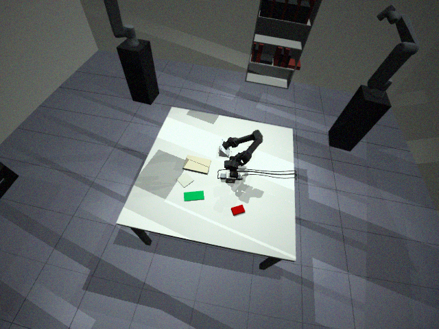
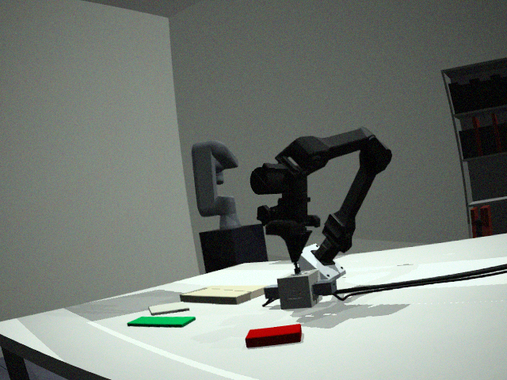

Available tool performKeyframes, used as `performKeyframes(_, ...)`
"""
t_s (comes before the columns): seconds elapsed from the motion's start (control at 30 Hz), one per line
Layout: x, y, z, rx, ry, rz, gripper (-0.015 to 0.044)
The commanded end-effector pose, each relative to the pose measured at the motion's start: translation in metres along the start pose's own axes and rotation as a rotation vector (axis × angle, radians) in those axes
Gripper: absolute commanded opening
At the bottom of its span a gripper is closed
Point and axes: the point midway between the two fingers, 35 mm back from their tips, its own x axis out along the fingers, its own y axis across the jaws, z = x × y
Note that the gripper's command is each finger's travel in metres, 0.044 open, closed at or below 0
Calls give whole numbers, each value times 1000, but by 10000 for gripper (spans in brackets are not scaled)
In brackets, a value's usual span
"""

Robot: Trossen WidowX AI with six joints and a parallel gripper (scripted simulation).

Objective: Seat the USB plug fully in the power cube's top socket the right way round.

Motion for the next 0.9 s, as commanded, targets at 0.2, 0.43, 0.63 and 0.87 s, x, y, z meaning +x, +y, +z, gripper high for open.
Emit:
performKeyframes(0.2,3,0,-2,2,6,-4,0)
performKeyframes(0.43,0,0,0,0,0,0,26)
performKeyframes(0.63,0,0,0,0,0,0,95)
performKeyframes(0.87,0,0,0,0,0,0,95)
